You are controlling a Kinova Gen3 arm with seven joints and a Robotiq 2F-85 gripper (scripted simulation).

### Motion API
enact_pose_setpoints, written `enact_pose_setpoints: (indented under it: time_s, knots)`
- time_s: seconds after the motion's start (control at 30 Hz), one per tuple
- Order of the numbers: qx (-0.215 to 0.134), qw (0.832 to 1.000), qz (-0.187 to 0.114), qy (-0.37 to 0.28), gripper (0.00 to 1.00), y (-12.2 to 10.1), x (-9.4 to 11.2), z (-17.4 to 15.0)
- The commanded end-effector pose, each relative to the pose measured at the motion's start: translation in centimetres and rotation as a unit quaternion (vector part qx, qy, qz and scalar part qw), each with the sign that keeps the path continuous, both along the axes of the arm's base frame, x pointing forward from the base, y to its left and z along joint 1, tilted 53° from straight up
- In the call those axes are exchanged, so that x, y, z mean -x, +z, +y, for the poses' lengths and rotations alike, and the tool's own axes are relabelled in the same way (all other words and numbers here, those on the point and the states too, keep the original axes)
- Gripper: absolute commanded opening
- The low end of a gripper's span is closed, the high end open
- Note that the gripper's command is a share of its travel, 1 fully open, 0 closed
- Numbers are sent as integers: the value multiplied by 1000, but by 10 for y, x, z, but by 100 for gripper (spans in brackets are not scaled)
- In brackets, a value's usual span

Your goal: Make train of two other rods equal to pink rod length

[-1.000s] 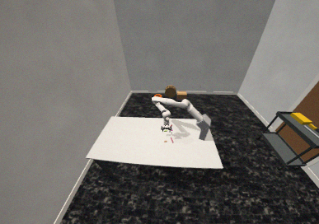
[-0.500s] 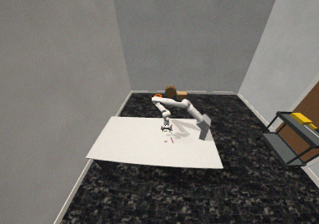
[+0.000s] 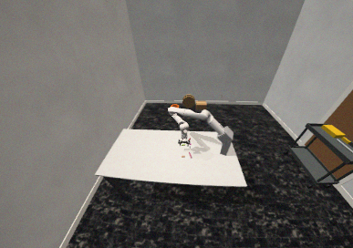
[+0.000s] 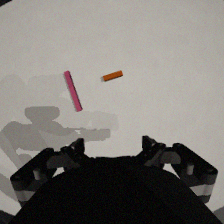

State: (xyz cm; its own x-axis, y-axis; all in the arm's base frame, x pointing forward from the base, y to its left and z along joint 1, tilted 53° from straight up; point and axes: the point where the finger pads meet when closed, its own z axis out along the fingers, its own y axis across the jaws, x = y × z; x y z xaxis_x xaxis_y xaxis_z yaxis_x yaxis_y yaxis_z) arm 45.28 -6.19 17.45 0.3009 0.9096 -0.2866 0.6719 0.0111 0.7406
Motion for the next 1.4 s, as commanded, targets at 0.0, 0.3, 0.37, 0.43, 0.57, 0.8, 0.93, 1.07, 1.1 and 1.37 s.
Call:
enact_pose_setpoints:
  time_s: [0.0,0.3,0.37,0.43,0.57,0.8,0.93,1.07,1.1,1.37]
  knots:
    - [0,1000,0,0,100,0,0,0]
    - [0,1000,0,0,100,0,0,0]
    - [0,1000,0,0,100,0,0,0]
    - [0,1000,0,0,100,0,0,0]
    - [0,1000,0,0,100,0,0,0]
    - [0,1000,0,0,100,0,0,0]
    - [0,1000,0,0,100,0,0,0]
    - [0,1000,0,0,100,0,0,0]
    - [0,1000,0,0,100,0,0,0]
    - [-21,999,-17,-21,100,1,-4,5]
